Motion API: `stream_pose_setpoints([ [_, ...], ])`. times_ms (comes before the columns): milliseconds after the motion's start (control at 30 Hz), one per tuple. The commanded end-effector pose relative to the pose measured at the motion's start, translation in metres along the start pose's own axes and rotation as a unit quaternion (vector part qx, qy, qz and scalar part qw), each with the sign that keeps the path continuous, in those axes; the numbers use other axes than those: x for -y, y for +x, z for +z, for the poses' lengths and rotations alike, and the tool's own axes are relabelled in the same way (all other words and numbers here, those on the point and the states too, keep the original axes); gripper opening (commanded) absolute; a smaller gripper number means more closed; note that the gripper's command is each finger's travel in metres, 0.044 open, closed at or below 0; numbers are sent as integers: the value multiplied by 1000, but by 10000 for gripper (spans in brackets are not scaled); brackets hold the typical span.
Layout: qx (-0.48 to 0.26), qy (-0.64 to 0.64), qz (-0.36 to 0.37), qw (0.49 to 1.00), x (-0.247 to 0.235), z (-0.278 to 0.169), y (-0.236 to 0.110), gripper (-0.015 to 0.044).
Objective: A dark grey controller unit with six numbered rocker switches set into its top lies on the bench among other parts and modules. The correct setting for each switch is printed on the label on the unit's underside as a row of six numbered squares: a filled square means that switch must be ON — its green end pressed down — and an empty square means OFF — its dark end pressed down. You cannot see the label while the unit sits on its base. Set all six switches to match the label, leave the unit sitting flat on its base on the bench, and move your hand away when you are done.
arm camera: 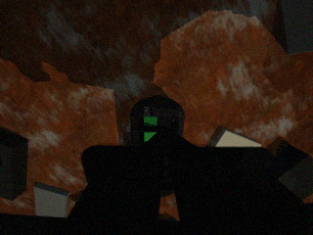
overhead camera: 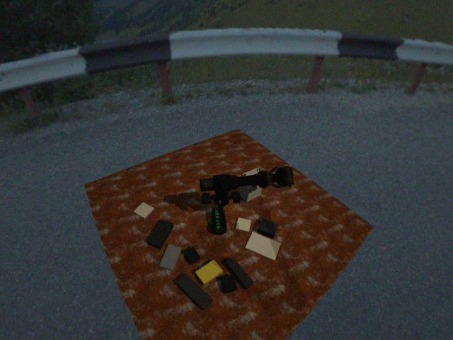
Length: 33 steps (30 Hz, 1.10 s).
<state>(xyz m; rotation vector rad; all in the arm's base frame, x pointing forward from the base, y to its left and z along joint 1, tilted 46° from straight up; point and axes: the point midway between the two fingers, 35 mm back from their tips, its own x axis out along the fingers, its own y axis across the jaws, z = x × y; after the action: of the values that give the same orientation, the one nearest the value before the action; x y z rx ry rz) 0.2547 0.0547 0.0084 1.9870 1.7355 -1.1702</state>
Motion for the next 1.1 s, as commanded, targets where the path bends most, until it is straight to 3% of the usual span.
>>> stream_pose_setpoints([
  [0, -1, 4, -5, 1000, 2, 1, 9, 0],
  [500, -2, 4, -5, 1000, 3, 1, 29, 0],
  [1067, -2, 4, -5, 1000, 3, 1, 29, 0],
])
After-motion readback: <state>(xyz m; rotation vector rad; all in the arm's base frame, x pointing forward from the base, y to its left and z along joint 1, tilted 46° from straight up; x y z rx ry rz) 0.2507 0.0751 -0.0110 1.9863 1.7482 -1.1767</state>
